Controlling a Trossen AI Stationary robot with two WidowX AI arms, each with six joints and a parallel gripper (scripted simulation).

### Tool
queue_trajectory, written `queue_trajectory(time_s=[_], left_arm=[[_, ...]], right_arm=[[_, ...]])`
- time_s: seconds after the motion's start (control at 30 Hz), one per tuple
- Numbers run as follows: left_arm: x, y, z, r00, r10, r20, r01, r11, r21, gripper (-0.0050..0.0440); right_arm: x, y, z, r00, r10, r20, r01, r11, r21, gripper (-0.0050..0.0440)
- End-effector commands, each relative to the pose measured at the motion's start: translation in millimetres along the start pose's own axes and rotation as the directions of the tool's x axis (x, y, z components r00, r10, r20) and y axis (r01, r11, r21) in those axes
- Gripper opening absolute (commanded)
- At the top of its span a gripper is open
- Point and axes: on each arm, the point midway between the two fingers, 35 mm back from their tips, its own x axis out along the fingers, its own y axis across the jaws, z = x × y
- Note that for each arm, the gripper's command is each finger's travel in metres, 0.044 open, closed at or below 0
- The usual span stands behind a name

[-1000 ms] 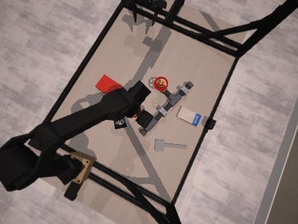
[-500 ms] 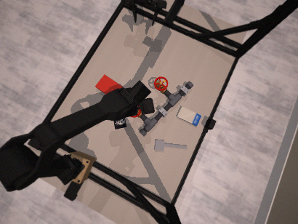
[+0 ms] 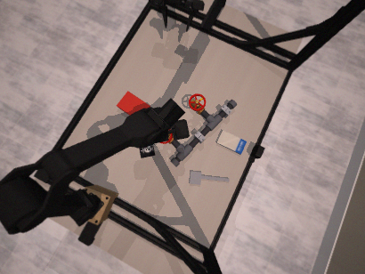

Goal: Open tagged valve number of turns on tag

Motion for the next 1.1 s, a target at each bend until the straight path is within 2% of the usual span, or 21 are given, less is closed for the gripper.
queue_trajectory(time_s=[0.0,0.07,0.13,0.23,0.33,0.5,0.57,0.63,0.7,0.83,1.07], left_arm=[[0.0,0.0,0.0,1.000,0.000,0.000,0.000,1.000,0.003,0.0360],[0.0,0.0,0.0,1.000,0.000,0.000,0.000,1.000,0.003,0.0360],[0.0,0.0,0.0,1.000,0.000,0.000,0.000,1.000,0.003,0.0400],[0.0,0.0,0.0,1.000,0.000,0.000,0.000,1.000,0.018,0.0400],[0.0,0.0,0.0,1.000,0.000,0.000,0.000,0.972,0.234,0.0400],[0.0,0.0,0.0,1.000,0.000,0.000,0.000,0.844,0.536,0.0400],[0.0,0.0,0.0,1.000,0.000,0.000,0.000,0.771,0.637,0.0400],[0.0,0.0,0.0,1.000,0.000,0.000,0.000,0.771,0.637,0.0400],[0.0,0.0,0.0,1.000,0.001,0.000,0.000,0.639,0.769,0.0400],[0.0,0.0,0.0,1.000,0.001,0.000,0.000,0.431,0.902,0.0400],[0.0,0.0,0.0,1.000,0.001,0.000,0.000,0.010,1.000,0.0400]], right_arm=[[0.0,0.0,0.0,1.000,0.000,0.000,0.000,1.000,0.000,0.0400],[0.0,0.0,0.0,1.000,0.000,0.000,0.000,1.000,0.000,0.0400],[0.0,0.0,0.0,1.000,0.000,0.000,0.000,1.000,0.000,0.0400],[0.0,0.0,0.0,1.000,0.000,0.000,0.000,1.000,0.000,0.0400],[0.0,0.0,0.0,1.000,0.000,0.000,0.000,1.000,0.000,0.0400],[0.0,0.0,0.0,1.000,0.000,0.000,0.000,1.000,0.000,0.0400],[0.0,0.0,0.0,1.000,0.000,0.000,0.000,1.000,0.000,0.0400],[0.0,0.0,0.0,1.000,0.000,0.000,0.000,1.000,0.000,0.0400],[0.0,0.0,0.0,1.000,0.000,0.000,0.000,1.000,0.000,0.0400],[0.0,0.0,0.0,1.000,0.000,0.000,0.000,1.000,0.000,0.0400],[0.0,0.0,0.0,1.000,0.000,0.000,0.000,1.000,0.000,0.0400]])
